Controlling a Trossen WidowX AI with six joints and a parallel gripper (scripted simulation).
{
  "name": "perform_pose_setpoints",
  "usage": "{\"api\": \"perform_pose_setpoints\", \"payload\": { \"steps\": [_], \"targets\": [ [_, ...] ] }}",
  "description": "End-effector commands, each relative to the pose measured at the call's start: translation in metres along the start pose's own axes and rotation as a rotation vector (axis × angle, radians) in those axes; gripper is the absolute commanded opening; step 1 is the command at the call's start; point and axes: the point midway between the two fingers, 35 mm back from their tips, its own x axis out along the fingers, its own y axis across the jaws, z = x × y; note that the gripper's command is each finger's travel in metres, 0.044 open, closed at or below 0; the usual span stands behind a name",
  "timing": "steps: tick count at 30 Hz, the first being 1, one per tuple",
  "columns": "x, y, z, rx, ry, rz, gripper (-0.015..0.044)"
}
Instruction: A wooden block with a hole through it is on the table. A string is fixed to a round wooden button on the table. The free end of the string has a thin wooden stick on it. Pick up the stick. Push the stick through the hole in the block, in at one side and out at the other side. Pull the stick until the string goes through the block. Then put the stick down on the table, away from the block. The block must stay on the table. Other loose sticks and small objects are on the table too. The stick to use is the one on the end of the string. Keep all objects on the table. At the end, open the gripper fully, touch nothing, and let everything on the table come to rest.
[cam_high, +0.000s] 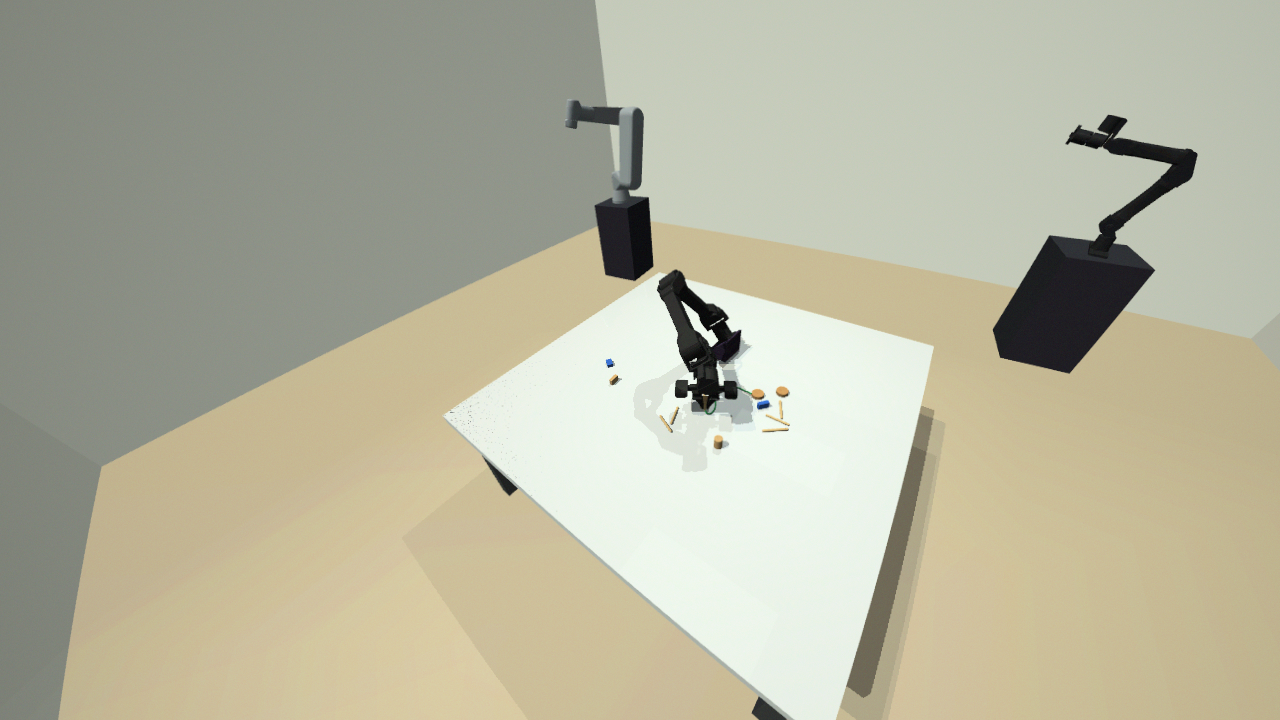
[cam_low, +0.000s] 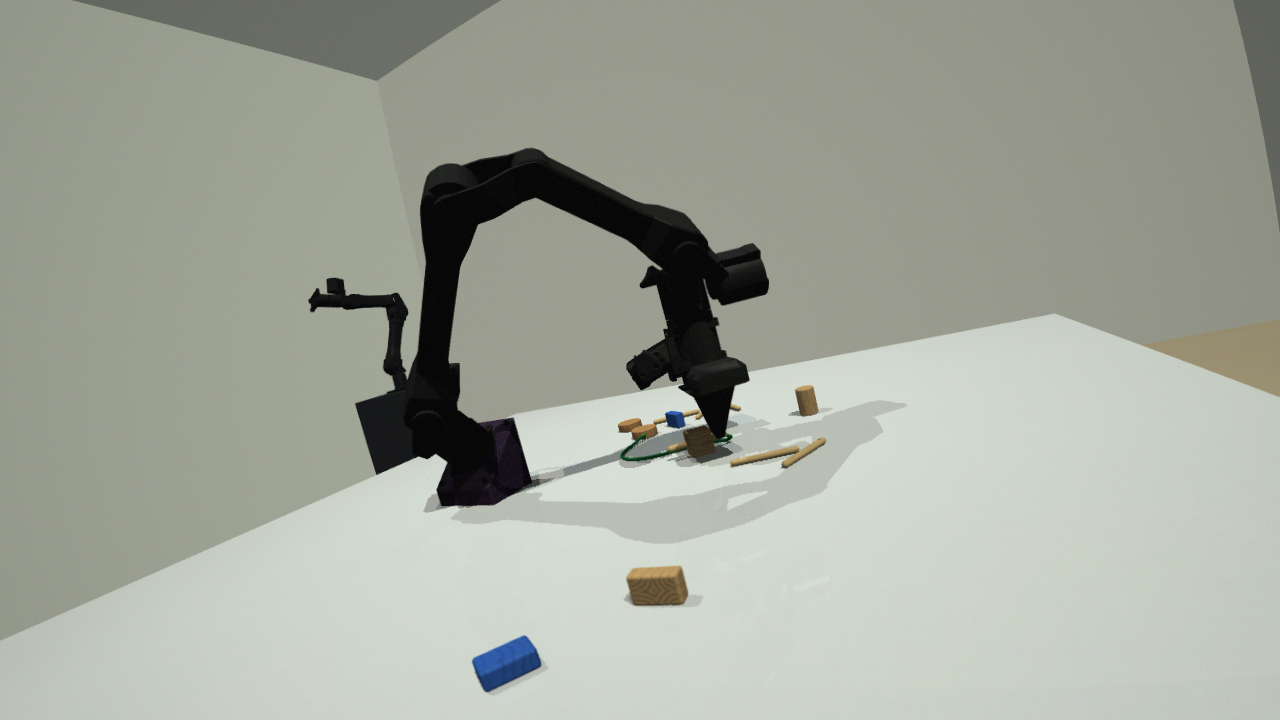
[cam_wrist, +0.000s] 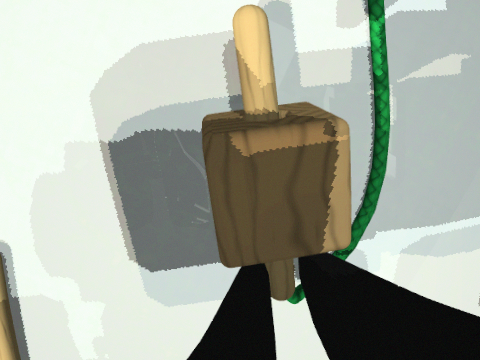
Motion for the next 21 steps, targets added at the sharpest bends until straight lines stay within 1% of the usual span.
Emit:
{"api": "perform_pose_setpoints", "payload": {
  "steps": [1,4,5,8,10,14,16,18,21],
  "targets": [
    [0.000,0.000,0.000,0.000,0.000,0.000,0.0125],
    [-0.003,0.000,-0.001,0.000,0.000,0.000,0.0125],
    [-0.010,0.000,-0.002,0.000,0.001,-0.001,0.0125],
    [-0.057,0.000,-0.003,-0.001,0.001,-0.003,0.0125],
    [-0.077,-0.001,-0.001,-0.001,0.000,-0.003,0.0125],
    [-0.080,-0.001,-0.001,-0.001,0.000,-0.003,0.0125],
    [-0.075,-0.001,-0.003,0.009,0.012,0.004,0.0125],
    [-0.075,-0.001,-0.001,0.137,0.011,0.003,0.0125],
    [-0.075,-0.001,0.005,0.430,0.009,0.001,0.0125]
  ]
}}
